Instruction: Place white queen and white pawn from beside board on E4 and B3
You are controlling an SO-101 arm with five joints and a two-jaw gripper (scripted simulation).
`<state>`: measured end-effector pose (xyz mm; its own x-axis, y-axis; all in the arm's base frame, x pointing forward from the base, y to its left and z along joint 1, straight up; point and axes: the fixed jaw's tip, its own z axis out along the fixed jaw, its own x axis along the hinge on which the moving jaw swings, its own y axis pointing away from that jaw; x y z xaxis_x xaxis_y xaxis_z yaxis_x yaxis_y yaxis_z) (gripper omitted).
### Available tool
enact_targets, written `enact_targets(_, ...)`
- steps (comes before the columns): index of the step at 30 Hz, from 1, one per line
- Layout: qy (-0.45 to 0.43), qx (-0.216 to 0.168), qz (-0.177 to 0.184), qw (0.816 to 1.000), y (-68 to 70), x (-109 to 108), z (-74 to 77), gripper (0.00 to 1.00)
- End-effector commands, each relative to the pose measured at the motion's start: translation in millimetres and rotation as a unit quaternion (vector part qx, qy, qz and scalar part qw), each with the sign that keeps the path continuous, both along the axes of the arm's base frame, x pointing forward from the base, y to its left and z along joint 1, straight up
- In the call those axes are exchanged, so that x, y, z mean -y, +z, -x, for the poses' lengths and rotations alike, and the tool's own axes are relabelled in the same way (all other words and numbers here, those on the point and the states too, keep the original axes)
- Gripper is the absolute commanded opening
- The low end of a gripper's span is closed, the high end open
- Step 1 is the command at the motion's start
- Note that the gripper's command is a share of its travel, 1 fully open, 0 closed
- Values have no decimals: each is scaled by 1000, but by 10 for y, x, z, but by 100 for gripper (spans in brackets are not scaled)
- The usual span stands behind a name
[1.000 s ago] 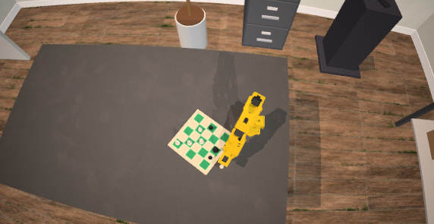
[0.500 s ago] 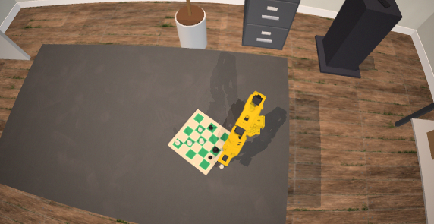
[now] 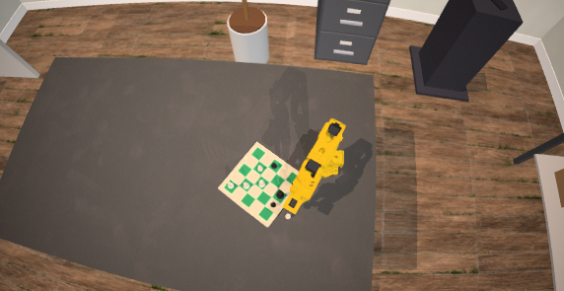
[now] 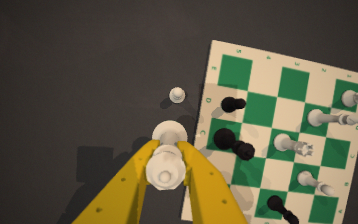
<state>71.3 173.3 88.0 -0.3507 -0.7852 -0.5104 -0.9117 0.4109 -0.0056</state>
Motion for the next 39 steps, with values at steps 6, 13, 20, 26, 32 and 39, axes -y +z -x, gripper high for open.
enact_targets(6, -2, 3, -3, 1000, 97, 7, -17, 0)
enact_targets(13, -4, 3, -3, 1000, 103, 6, -25, 0)
enact_targets(20, -54, 3, -4, 999, 107, -23, -257, 0)
enact_targets(26, -155, 4, -6, 988, 120, -95, -870, 0)
enact_targets(32, -203, 5, -7, 979, 131, -140, -1269, 0)
enact_targets(39, -206, 5, -7, 978, 131, -142, -1295, 0)
